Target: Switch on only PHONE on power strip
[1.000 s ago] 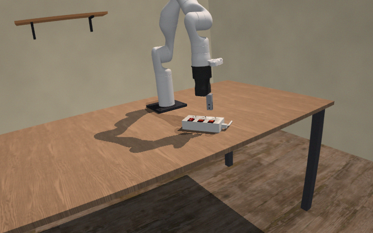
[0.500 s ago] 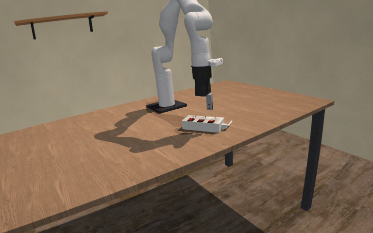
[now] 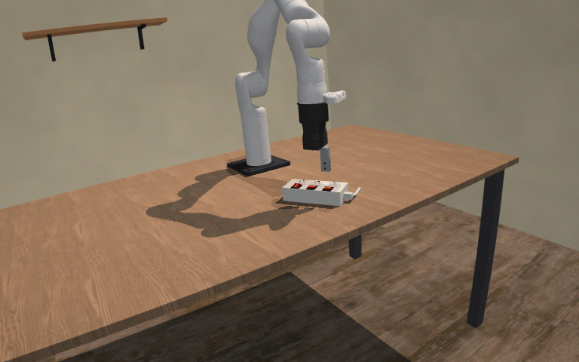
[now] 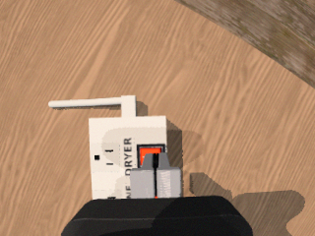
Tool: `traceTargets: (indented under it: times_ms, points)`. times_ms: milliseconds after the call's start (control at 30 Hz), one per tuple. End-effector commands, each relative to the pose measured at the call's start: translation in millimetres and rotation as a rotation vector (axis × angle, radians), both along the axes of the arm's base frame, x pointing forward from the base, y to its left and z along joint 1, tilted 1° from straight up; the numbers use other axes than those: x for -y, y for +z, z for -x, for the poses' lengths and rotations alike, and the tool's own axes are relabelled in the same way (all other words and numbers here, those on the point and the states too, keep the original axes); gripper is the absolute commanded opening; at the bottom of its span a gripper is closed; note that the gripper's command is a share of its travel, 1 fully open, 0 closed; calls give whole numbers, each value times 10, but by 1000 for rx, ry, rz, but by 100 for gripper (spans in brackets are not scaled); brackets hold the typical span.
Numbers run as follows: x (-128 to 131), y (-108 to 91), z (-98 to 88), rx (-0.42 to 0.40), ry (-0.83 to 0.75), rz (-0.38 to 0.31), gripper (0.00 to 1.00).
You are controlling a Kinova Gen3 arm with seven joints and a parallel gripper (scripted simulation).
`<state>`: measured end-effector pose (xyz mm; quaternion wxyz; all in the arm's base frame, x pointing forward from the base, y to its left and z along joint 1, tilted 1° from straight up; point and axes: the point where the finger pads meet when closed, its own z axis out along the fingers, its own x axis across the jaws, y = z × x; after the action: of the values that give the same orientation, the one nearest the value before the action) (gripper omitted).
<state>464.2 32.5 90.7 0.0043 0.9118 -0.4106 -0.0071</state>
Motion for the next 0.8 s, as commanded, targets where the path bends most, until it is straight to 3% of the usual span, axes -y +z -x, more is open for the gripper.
traceTargets:
  times_ms: [0, 767]
  points:
    - [1, -4, -1, 0, 0, 0, 0]
    - [1, -223, -1, 0, 0, 0, 0]
